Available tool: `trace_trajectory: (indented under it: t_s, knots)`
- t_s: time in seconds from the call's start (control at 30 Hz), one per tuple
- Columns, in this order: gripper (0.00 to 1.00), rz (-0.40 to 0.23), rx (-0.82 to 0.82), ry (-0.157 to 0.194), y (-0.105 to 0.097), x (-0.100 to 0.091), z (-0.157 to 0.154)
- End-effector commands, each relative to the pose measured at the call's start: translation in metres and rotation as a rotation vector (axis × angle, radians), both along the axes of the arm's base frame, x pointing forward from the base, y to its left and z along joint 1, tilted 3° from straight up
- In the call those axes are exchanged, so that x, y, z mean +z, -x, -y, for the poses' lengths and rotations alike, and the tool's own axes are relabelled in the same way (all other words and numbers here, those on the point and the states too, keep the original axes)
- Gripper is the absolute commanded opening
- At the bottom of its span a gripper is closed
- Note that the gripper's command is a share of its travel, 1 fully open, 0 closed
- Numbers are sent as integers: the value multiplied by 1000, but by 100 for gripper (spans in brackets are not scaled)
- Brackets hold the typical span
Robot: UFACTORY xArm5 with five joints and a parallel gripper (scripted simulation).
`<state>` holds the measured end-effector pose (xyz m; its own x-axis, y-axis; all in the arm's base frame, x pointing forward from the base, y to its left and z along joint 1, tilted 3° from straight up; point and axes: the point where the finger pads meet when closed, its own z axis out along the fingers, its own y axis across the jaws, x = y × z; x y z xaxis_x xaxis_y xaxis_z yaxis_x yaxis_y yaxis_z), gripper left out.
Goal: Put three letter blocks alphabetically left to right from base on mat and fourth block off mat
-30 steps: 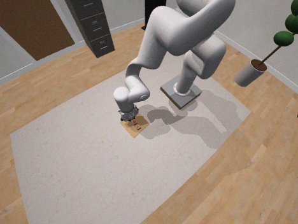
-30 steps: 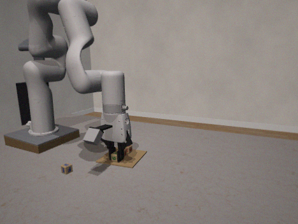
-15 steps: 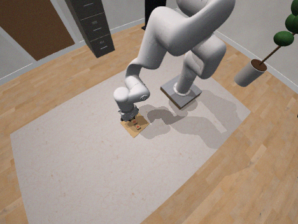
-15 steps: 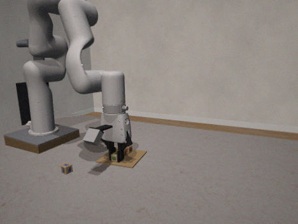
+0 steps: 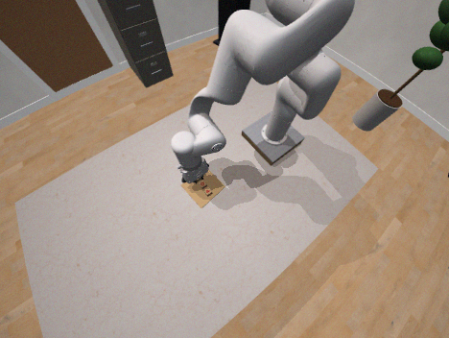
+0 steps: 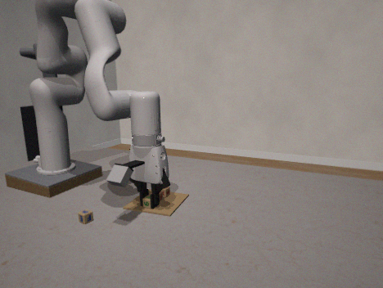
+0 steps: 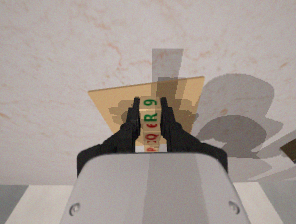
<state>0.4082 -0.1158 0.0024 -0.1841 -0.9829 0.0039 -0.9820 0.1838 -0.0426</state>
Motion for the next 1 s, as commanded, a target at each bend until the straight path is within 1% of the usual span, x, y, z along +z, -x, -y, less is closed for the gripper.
trace_trajectory:
  t_s: [0.0, 0.23, 0.27, 0.33, 0.37, 0.5, 0.53, 0.6, 0.63, 0.7, 0.73, 0.97]
  knots:
    - [21, 3, 0, 1, -1, 1, 0]
    - [21, 3, 0, 1, -1, 1, 0]
    - [26, 3, 0, 1, -1, 1, 0]
    - [26, 3, 0, 1, -1, 1, 0]
    - [30, 3, 0, 1, -1, 1, 0]
    - [30, 3, 0, 1, -1, 1, 0]
    - [34, 3, 0, 1, -1, 1, 0]
    - [34, 3, 0, 1, -1, 1, 0]
    - [38, 3, 0, 1, -1, 1, 0]
    - [38, 3, 0, 1, -1, 1, 0]
    - [42, 3, 0, 1, -1, 1, 0]
    - [42, 3, 0, 1, -1, 1, 0]
